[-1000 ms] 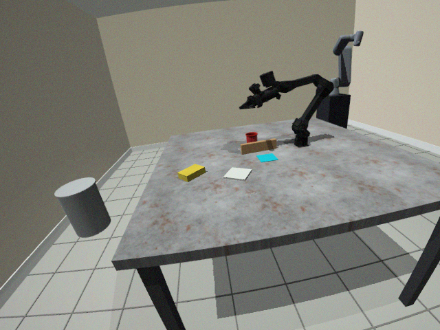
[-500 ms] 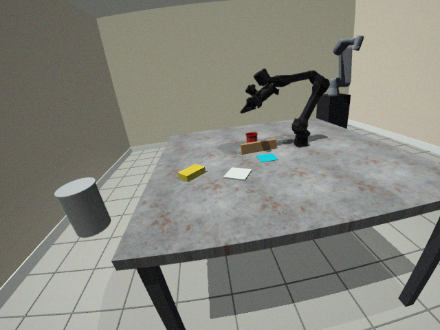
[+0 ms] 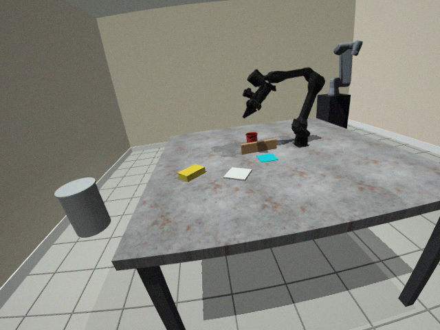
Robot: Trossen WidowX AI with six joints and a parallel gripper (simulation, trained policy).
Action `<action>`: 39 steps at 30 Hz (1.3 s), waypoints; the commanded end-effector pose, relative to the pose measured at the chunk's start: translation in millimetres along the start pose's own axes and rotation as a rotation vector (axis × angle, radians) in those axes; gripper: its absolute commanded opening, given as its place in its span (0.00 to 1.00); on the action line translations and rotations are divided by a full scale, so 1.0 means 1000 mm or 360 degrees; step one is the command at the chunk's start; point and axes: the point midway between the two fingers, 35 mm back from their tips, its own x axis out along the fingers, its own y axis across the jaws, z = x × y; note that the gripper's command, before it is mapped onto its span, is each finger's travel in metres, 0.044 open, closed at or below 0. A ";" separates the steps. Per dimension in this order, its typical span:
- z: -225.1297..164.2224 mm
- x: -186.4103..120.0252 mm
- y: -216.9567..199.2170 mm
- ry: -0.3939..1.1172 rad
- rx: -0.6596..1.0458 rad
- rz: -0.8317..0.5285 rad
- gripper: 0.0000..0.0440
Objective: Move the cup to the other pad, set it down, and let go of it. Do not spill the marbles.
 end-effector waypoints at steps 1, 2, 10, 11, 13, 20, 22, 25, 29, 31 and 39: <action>-0.004 0.003 -0.002 0.0095 0.0000 -0.0037 0.23; -0.005 0.004 -0.003 0.0121 -0.0003 -0.0044 0.23; -0.018 0.008 -0.010 0.0334 -0.0037 -0.0112 0.22; -0.019 0.009 -0.011 0.0360 -0.0043 -0.0121 0.21; -0.023 0.010 -0.013 0.0414 -0.0057 -0.0138 0.21; -0.034 0.012 -0.023 0.0602 -0.0110 -0.0194 0.21; -0.038 0.013 -0.027 0.0655 -0.0126 -0.0209 0.22; -0.043 0.014 -0.033 0.0734 -0.0149 -0.0228 0.23; -0.050 0.016 -0.041 0.0836 -0.0181 -0.0250 0.24; -0.053 0.017 -0.045 0.0884 -0.0196 -0.0259 0.24; -0.066 0.022 -0.063 0.1056 -0.0256 -0.0287 0.26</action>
